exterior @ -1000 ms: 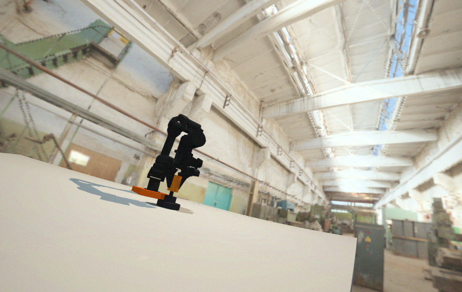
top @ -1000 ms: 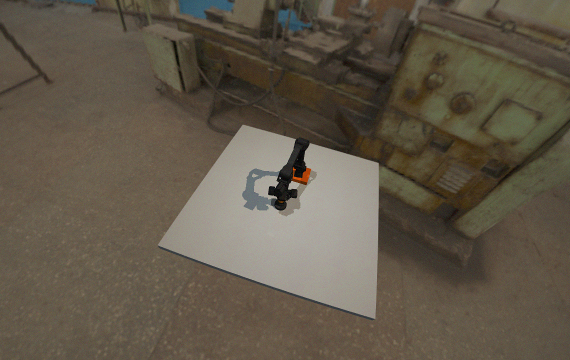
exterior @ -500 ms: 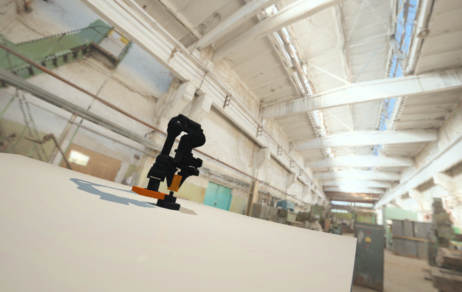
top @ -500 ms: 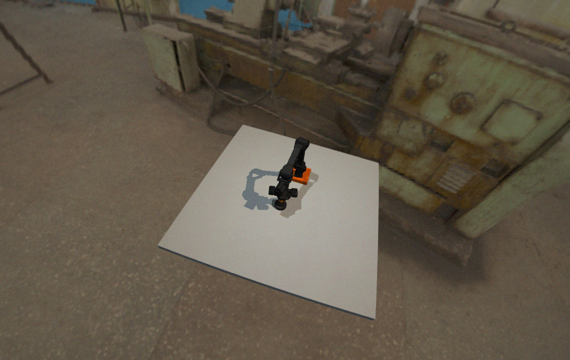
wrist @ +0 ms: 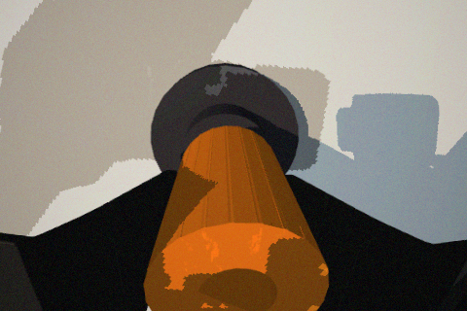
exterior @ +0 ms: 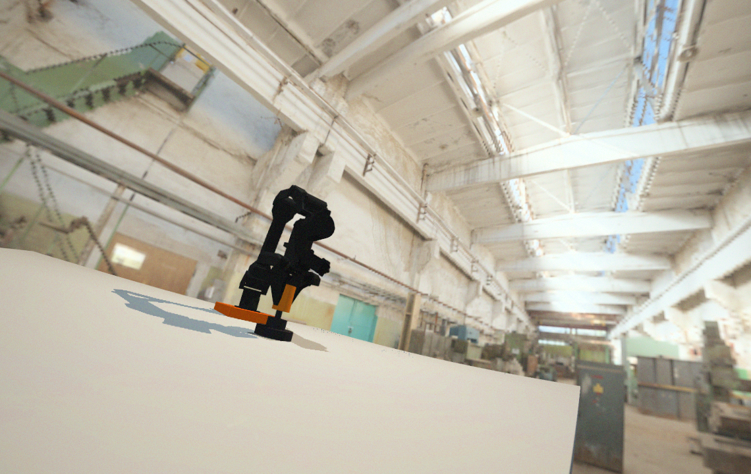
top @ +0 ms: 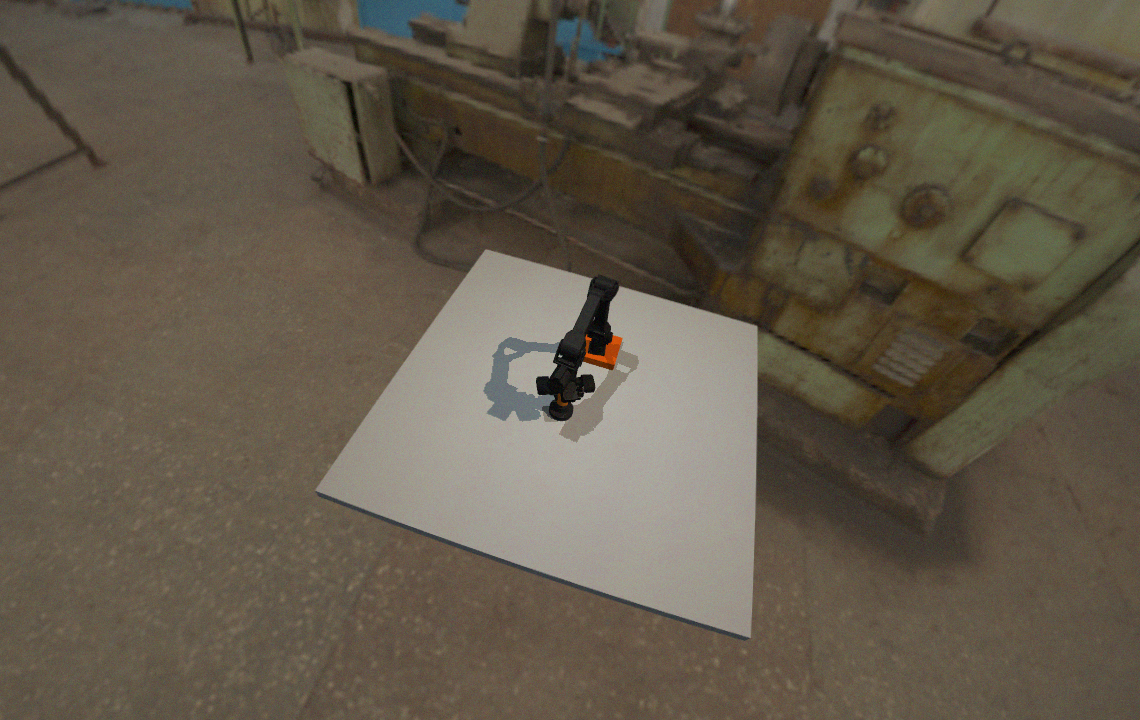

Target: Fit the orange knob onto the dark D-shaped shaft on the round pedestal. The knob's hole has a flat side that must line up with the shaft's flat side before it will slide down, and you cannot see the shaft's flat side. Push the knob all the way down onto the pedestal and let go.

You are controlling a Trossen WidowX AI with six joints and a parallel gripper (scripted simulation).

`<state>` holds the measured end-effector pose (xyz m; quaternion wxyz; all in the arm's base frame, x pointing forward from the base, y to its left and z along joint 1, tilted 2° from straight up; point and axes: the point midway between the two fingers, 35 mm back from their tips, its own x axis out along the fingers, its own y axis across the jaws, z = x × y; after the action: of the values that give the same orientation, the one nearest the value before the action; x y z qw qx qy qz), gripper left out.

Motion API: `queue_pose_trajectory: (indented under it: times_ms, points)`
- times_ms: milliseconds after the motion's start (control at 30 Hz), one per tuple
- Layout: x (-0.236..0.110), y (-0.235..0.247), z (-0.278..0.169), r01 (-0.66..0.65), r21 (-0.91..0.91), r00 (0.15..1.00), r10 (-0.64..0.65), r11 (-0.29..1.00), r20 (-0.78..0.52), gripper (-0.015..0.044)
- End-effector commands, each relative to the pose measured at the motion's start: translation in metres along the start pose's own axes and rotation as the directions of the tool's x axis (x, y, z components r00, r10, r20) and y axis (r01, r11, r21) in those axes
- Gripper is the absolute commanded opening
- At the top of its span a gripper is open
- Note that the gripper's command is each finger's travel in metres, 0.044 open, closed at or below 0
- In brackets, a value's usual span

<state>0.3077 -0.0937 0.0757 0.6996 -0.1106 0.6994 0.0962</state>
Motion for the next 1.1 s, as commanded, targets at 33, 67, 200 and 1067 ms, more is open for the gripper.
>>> queue_pose_trajectory:
  times_ms: [33, 67, 200, 1067]
  points:
    - [0.0006, -0.0006, 0.0002, 0.003, -0.004, 1.0, -0.003, 1.0, 0.001, 0.0]
    - [0.0006, -0.0004, 0.0, 0.003, -0.004, 1.0, -0.003, 1.0, 0.001, 0.0]
    - [0.0007, -0.0002, -0.0003, 0.003, -0.004, 1.0, -0.003, 1.0, 0.001, 0.0]
    - [-0.0019, 0.0012, -0.0022, 0.003, -0.212, 1.0, -0.002, 0.977, 0.0, 0.0]
